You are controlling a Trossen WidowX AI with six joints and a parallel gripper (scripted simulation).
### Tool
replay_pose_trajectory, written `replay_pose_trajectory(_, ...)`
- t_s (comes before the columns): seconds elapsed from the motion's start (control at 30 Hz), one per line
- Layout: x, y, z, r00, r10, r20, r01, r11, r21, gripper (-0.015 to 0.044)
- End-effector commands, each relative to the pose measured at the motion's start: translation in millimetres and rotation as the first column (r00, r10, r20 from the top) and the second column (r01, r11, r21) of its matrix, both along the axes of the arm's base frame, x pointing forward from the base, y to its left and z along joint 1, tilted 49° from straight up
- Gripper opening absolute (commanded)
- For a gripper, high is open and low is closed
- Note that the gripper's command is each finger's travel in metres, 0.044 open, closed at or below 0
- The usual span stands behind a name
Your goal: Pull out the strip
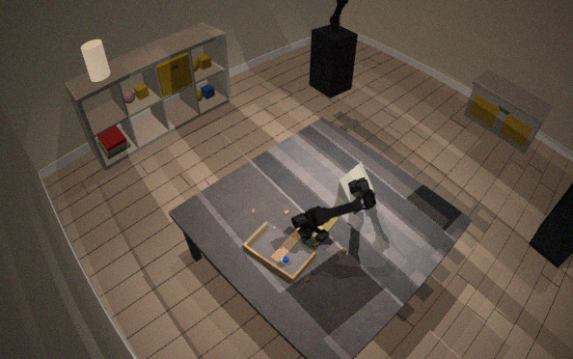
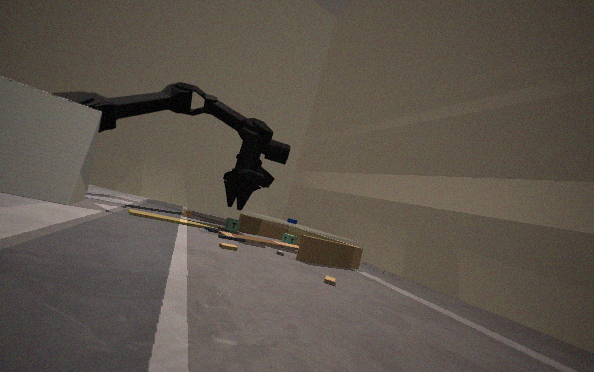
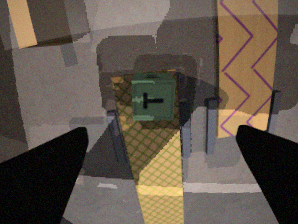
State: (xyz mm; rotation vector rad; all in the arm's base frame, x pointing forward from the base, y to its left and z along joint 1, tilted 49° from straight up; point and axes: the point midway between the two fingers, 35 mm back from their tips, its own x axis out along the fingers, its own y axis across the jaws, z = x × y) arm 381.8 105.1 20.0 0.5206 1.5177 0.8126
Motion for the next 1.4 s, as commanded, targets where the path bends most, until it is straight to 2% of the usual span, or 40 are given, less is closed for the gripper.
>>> replay_pose_trajectory(0.0, 8, 4, 4, 1.0, -0.002, -0.002, 0.002, 1.0, 0.005, 0.044)
replay_pose_trajectory(0.23, 8, 10, -2, 1.0, -0.003, -0.002, 0.003, 1.0, 0.005, 0.0256)
replay_pose_trajectory(0.27, 8, 11, -3, 1.0, -0.003, -0.002, 0.003, 1.0, 0.005, 0.025)
replay_pose_trajectory(1.33, 2, 45, -31, 1.0, -0.002, -0.003, 0.002, 1.0, 0.008, 0.025)
replay_pose_trajectory(1.37, 3, 44, -30, 1.0, 0.001, 0.004, -0.001, 1.0, 0.002, 0.0224)
